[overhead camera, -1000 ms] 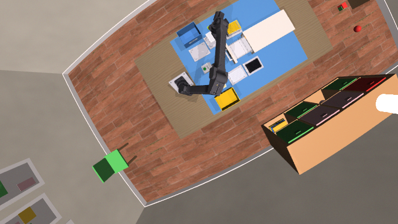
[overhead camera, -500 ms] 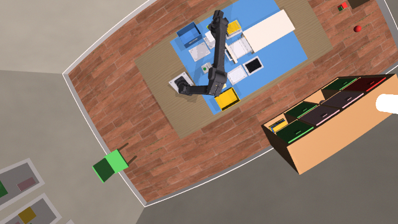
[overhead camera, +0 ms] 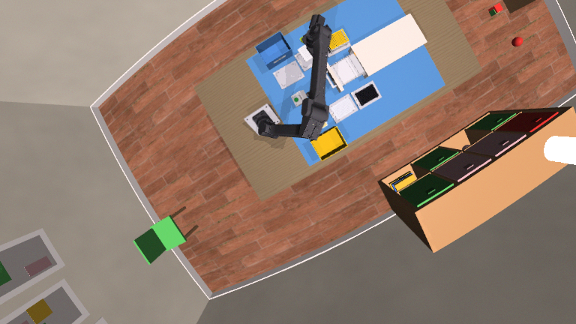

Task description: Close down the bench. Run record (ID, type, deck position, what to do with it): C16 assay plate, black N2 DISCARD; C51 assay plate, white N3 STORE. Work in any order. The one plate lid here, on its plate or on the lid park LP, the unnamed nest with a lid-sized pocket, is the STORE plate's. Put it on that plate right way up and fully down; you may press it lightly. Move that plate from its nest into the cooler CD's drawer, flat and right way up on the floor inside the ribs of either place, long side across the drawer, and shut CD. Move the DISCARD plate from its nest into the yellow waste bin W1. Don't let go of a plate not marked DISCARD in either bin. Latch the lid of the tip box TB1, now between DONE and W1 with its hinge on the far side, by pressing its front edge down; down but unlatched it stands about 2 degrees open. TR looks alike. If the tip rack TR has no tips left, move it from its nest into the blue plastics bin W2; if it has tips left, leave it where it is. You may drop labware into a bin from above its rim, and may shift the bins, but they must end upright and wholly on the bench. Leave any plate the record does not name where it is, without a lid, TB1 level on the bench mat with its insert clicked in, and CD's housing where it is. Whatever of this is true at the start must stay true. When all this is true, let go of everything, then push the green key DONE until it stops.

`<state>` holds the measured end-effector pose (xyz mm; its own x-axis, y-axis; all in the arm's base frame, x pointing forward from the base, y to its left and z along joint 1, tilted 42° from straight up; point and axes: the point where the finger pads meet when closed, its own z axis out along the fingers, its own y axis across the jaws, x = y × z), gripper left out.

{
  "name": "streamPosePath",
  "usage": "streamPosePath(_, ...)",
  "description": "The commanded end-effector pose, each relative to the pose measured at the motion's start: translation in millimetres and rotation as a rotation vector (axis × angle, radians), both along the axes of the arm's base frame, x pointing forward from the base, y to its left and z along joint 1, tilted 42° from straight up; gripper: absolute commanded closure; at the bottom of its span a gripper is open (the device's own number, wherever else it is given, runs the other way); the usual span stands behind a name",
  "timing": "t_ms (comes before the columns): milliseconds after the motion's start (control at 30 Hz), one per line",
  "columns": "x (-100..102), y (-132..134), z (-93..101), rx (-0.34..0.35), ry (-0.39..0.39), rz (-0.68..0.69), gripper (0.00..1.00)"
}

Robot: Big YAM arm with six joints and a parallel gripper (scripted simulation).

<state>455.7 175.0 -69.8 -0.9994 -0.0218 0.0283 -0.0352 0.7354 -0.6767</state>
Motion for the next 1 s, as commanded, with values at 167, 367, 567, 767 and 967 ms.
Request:
streamPosePath(167, 37, -2, 39.1, 0.036, 0.109, 0.185, 1.00)
streamPosePath(367, 41, -13, 44.7, 0.027, 0.229, 0.309, 1.00)
streamPosePath(567, 53, -22, 56.6, 0.026, 0.352, 0.458, 1.00)
streamPosePath(767, 58, -29, 62.9, 0.022, 0.441, 0.557, 1.00)
streamPosePath(967, 67, -40, 72.3, 0.017, 0.576, 0.705, 1.00)
